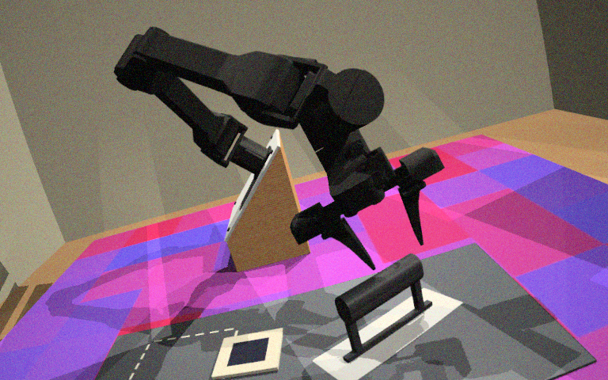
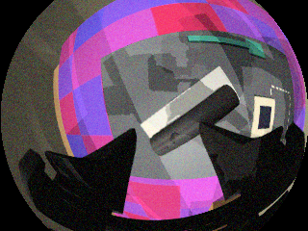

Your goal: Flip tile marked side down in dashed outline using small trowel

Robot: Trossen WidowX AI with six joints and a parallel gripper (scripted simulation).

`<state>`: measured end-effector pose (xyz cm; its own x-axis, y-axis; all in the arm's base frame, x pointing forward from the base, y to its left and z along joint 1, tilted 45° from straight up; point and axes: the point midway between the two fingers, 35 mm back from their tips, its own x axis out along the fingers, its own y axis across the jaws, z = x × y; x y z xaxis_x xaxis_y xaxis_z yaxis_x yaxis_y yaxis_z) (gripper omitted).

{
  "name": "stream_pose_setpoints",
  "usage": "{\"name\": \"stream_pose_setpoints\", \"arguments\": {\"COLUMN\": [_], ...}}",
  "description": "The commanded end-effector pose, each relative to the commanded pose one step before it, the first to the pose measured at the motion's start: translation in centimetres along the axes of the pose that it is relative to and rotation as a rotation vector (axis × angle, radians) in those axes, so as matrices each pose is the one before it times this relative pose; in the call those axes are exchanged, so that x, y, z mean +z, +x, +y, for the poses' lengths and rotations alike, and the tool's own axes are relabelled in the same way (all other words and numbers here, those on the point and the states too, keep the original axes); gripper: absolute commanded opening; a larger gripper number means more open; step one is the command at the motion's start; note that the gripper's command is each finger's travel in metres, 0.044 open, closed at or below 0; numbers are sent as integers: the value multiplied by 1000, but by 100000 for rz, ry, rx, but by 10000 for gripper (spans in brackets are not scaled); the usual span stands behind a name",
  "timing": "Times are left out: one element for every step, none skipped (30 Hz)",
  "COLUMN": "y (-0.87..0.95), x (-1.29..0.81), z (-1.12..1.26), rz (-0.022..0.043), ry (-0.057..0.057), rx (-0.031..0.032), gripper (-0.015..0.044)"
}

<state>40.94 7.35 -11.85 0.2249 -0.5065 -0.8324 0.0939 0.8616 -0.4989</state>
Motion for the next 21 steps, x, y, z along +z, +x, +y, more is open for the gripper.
{"name": "stream_pose_setpoints", "arguments": {"y": [239, 68, 65, 61, 58, 55, 50, 37, 33, 32, 31, 29, 28, 26, 25, 24, 23, 21, 20, 18, 17], "x": [-25, 1, -1, -3, -5, -7, -4, -4, -4, -5, -5, -6, -7, -7, -8, -9, -10, -11, -12, -12, -13], "z": [-66, -35, -37, -39, -41, -43, -18, -15, -15, -16, -16, -17, -18, -18, -19, -20, -21, -21, -22, -22, -23], "rz": [-2245, -714, -740, -766, -790, -812, -725, -572, -542, -549, -556, -563, -568, -574, -579, -584, -603, -608, -612, -615, -617], "ry": [-10817, -3002, -3006, -3010, -3014, -3018, -2779, -2156, -2015, -2016, -2018, -2020, -2021, -2023, -2025, -2026, -2080, -2086, -2088, -2090, -2092], "rx": [2655, 591, 560, 528, 496, 461, 375, 272, 238, 224, 208, 193, 178, 162, 146, 130, 117, 100, 83, 65, 48], "gripper": [300, 300, 300, 300, 300, 300, 300, 300, 300, 300, 300, 300, 300, 300, 300, 300, 300, 300, 300, 300, 300]}}
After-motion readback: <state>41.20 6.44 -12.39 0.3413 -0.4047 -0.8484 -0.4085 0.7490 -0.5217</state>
